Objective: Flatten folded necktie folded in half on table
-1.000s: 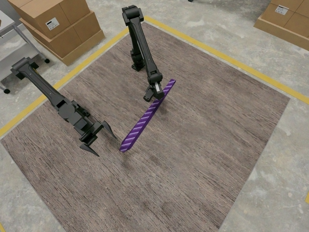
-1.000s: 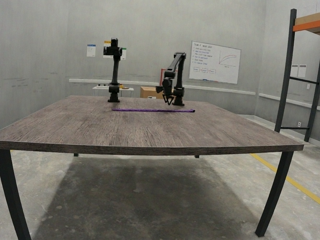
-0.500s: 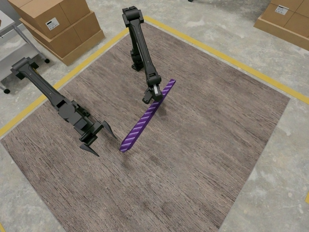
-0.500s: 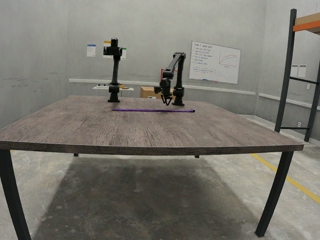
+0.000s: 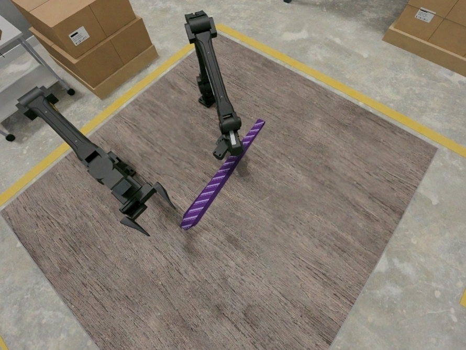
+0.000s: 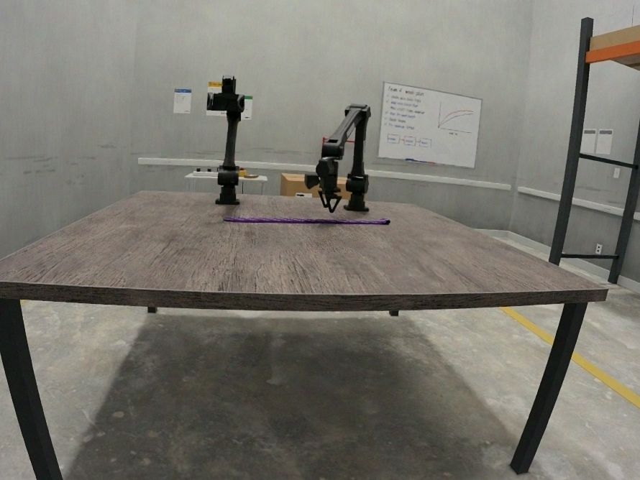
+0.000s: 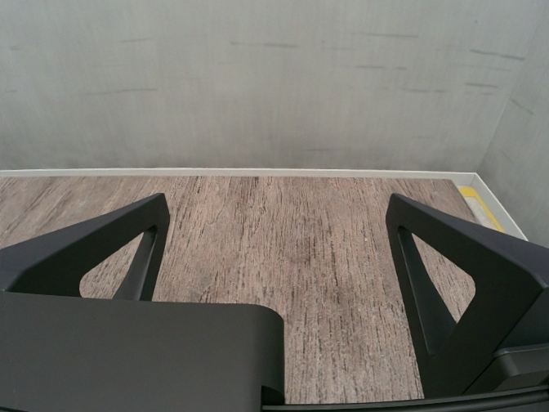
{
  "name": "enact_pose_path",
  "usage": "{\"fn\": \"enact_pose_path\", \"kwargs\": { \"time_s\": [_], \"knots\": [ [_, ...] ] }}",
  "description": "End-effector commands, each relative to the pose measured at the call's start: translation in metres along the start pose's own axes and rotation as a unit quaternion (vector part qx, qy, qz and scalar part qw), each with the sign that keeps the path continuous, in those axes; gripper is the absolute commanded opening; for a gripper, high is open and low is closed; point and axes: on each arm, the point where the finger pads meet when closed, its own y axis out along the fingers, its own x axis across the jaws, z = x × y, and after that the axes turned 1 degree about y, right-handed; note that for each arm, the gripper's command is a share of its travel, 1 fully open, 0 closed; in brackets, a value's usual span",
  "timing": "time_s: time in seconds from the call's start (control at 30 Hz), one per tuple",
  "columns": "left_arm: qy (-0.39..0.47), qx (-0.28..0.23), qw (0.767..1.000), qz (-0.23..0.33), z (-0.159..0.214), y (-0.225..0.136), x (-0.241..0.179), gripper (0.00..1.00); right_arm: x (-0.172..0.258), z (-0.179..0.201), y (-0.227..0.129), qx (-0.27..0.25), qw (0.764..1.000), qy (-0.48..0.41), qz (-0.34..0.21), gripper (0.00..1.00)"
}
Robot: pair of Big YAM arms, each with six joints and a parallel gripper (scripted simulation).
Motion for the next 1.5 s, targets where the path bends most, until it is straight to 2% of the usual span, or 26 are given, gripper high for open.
{"fn": "enact_pose_path", "kwargs": {
  "time_s": [0.0,1.47],
  "knots": [
    [-0.003,-0.021,0.999,-0.030,-0.023,-0.021,0.022,0.92,0.007,-0.032,-0.001,-0.031,0.999,0.005,-0.006,1.00],
    [-0.003,-0.021,0.999,-0.030,-0.038,-0.019,0.028,0.93,0.007,-0.032,-0.001,-0.031,0.999,0.005,-0.006,1.00]
  ]
}}
